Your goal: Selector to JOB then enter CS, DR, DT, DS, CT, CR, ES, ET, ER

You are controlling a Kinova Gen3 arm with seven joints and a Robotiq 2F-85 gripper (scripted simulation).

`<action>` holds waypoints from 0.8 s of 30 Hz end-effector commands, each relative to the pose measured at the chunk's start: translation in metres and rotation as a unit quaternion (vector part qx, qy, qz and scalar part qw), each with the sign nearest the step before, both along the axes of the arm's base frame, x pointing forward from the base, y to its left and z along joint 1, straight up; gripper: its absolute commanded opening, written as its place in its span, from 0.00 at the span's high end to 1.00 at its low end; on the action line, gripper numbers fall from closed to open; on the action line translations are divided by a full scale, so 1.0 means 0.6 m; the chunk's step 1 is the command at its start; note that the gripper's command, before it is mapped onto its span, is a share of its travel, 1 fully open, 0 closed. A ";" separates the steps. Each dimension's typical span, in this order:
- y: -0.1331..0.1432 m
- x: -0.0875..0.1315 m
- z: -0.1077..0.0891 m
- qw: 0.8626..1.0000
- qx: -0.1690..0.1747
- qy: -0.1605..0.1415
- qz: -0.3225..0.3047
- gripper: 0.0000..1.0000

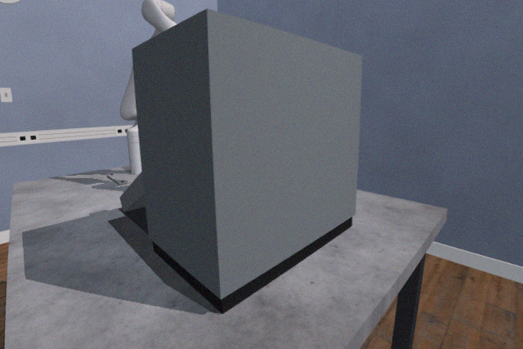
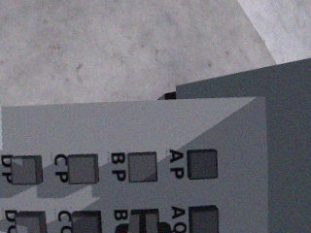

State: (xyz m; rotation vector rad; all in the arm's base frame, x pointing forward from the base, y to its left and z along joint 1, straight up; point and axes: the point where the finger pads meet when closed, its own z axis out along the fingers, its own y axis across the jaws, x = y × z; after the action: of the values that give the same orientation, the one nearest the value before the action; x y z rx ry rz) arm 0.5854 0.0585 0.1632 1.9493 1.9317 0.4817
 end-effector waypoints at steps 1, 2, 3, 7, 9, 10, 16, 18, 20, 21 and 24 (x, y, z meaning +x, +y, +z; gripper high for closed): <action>0.000 0.001 0.002 1.000 0.000 -0.001 0.000 0.90; 0.000 0.001 0.002 1.000 0.000 -0.001 0.000 0.90; 0.000 0.001 0.002 1.000 0.000 -0.001 0.000 0.90; 0.000 0.001 0.001 1.000 0.000 -0.001 0.000 0.90; 0.000 0.001 0.001 1.000 0.000 -0.001 0.000 0.90; 0.000 0.002 0.000 1.000 0.000 -0.001 0.000 0.90; 0.000 0.003 -0.002 1.000 0.000 -0.001 0.000 0.90; 0.000 0.004 -0.003 1.000 0.000 -0.001 0.000 0.90; 0.000 0.004 -0.004 1.000 0.000 -0.001 0.000 0.90; 0.000 0.004 -0.004 1.000 0.000 -0.001 0.000 0.90; 0.000 0.005 -0.006 1.000 0.000 -0.001 0.000 0.90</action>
State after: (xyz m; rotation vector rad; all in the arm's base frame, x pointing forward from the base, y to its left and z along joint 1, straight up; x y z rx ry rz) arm 0.5877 0.0585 0.1591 1.9493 1.9316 0.4818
